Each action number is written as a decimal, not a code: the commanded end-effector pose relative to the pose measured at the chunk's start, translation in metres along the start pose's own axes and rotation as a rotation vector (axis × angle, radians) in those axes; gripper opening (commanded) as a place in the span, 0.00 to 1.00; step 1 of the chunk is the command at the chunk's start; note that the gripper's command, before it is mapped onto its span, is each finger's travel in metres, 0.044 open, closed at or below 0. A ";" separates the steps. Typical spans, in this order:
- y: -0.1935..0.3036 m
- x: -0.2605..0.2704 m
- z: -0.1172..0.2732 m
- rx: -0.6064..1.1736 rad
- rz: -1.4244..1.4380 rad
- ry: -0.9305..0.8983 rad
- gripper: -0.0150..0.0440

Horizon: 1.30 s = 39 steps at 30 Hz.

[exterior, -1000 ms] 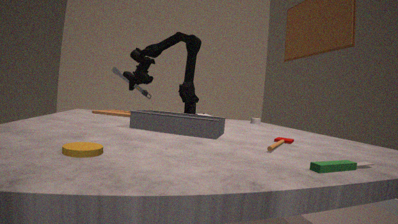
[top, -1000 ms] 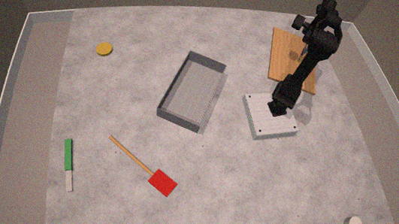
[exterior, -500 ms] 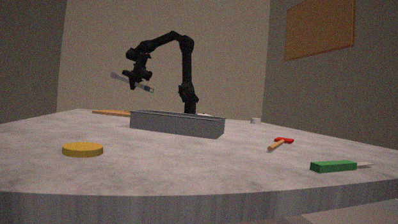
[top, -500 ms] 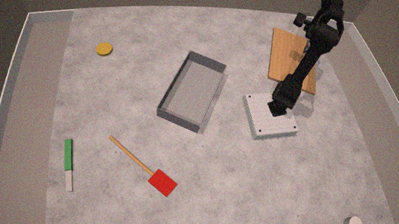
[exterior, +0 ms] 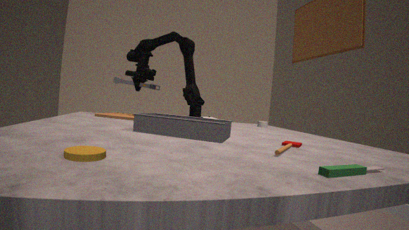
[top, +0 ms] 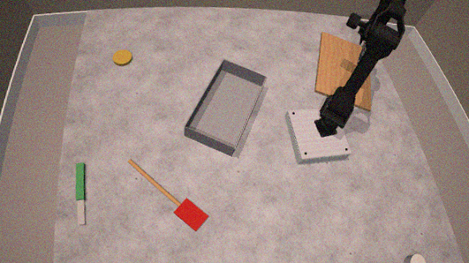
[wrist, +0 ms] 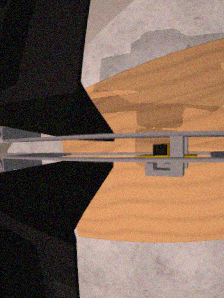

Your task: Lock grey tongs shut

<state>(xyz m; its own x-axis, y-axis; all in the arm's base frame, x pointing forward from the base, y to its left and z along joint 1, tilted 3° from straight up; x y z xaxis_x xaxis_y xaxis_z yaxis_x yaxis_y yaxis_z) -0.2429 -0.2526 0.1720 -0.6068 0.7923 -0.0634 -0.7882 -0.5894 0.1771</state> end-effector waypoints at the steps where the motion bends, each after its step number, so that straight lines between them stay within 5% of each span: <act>1: 0.002 -0.001 0.004 0.004 0.005 0.006 0.00; 39: 0.003 -0.001 -0.051 -0.062 0.005 -0.003 0.00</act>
<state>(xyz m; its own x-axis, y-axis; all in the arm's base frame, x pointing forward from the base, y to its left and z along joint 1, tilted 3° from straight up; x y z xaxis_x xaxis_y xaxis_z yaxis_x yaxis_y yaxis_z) -0.2492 -0.2619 0.1267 -0.6089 0.7913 -0.0555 -0.7910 -0.6005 0.1174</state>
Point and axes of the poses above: the point midway between the two fingers, 35 mm back from their tips, its own z axis back along the fingers, its own x axis across the jaws, y = z × x, the point moved 1 cm from there along z, back along the fingers, and after that the axes turned 8 degrees about -z, right-handed, at the moved point
